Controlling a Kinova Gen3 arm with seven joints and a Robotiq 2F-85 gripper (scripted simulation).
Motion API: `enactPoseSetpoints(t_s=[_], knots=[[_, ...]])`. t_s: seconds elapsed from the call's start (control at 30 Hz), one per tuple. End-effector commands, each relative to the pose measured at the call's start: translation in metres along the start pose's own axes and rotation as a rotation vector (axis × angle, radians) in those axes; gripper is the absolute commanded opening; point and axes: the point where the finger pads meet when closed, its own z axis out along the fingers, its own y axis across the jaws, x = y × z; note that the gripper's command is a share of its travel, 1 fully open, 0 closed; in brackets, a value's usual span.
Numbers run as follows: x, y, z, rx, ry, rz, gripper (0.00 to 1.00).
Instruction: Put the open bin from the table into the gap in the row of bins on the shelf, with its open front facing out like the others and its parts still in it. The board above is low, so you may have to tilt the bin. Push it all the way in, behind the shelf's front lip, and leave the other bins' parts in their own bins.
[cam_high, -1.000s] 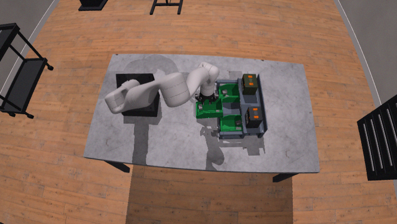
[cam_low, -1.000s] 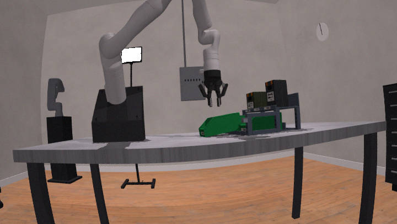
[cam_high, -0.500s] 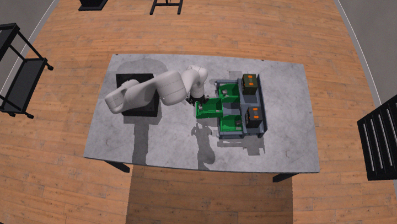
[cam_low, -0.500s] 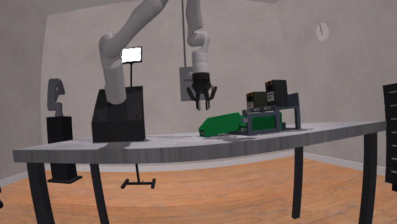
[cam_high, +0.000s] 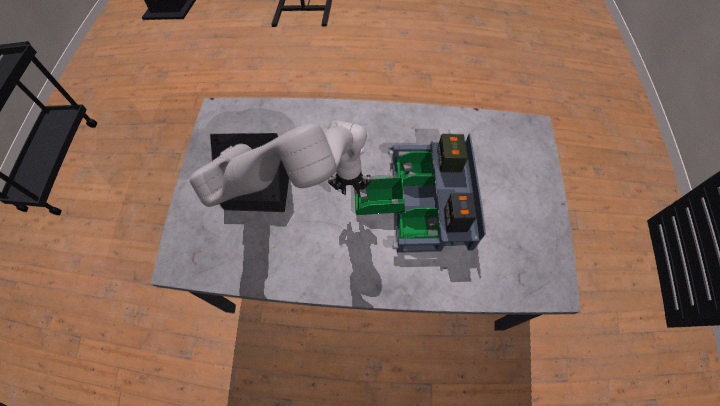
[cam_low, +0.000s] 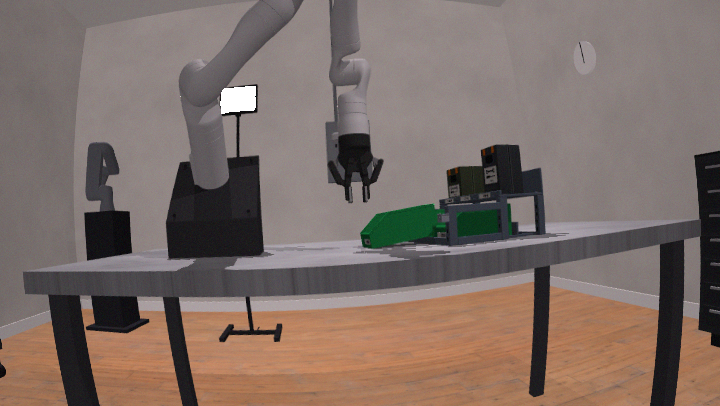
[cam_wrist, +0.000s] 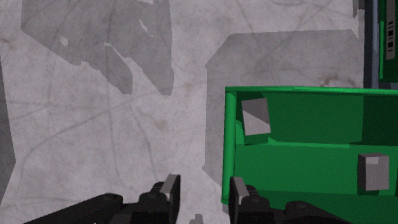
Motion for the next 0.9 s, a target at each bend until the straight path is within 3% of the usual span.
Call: enactPoseSetpoints(t_s=[0.0,0.87], knots=[[0.001,0.001,-0.001,-0.002,0.001,-0.001,0.39],[0.002,0.015,-0.004,-0.002,0.001,-0.001,0.39]])
